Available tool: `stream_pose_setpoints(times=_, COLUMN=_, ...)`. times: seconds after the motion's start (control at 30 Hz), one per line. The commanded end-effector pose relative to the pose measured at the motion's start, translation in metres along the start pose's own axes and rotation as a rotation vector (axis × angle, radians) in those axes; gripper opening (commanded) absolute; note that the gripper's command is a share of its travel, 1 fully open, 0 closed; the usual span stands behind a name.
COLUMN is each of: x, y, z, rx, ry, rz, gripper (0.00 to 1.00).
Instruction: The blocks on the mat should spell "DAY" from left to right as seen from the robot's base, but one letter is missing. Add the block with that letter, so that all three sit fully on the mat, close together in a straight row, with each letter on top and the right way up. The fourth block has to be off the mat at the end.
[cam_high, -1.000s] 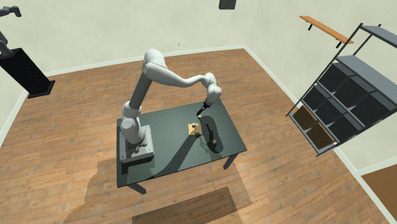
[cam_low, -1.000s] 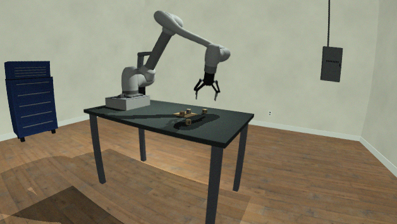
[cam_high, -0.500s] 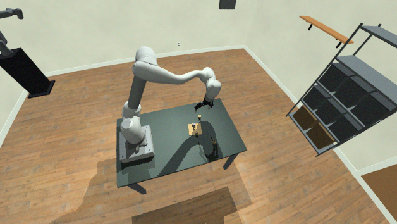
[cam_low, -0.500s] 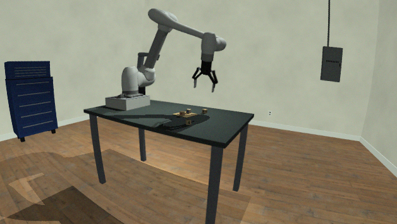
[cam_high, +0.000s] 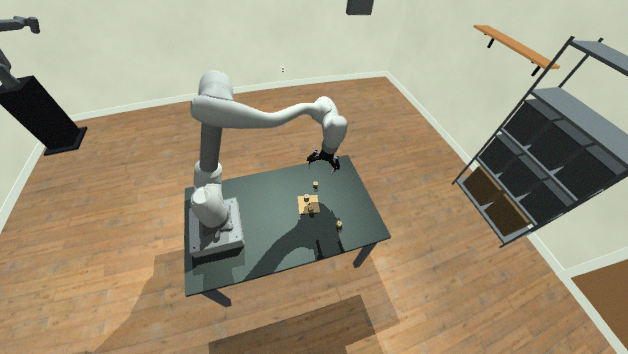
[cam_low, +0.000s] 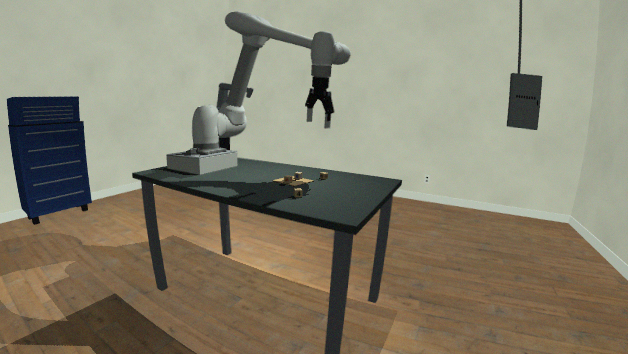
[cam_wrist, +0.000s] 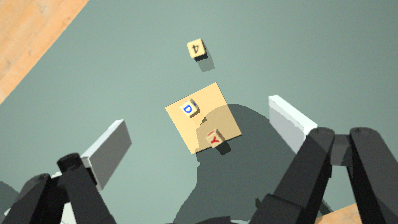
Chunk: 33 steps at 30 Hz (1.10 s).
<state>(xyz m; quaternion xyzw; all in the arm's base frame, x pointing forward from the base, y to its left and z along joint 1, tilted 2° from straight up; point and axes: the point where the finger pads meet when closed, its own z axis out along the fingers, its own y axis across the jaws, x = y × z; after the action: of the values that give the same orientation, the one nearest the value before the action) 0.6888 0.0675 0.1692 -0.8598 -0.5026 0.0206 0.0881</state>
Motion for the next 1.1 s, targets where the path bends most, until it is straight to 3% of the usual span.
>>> stream_pose_setpoints(times=0.0, x=-0.006, y=0.004, z=-0.014, rx=-0.018, ry=-0.013, rz=0.070, gripper=1.00)
stream_pose_setpoints(times=0.33, x=-0.032, y=-0.006, z=-0.075, rx=-0.089, ry=-0.008, rz=0.487, gripper=1.00)
stream_pose_setpoints(times=0.5, x=-0.044, y=-0.012, z=-0.101, rx=-0.121, ry=0.003, rz=0.672, gripper=1.00)
stream_pose_setpoints(times=0.57, x=-0.044, y=-0.012, z=-0.101, rx=-0.121, ry=0.003, rz=0.672, gripper=1.00)
stream_pose_setpoints(times=0.83, x=-0.066, y=-0.025, z=-0.148, rx=-0.178, ry=0.037, rz=1.010, gripper=1.00)
stream_pose_setpoints(times=0.9, x=-0.069, y=-0.026, z=-0.146, rx=-0.176, ry=0.034, rz=0.996, gripper=1.00)
stream_pose_setpoints(times=0.97, x=-0.065, y=-0.021, z=-0.117, rx=-0.144, ry=0.010, rz=0.808, gripper=1.00)
stream_pose_setpoints(times=1.07, x=-0.064, y=-0.018, z=-0.100, rx=-0.125, ry=-0.001, rz=0.694, gripper=1.00)
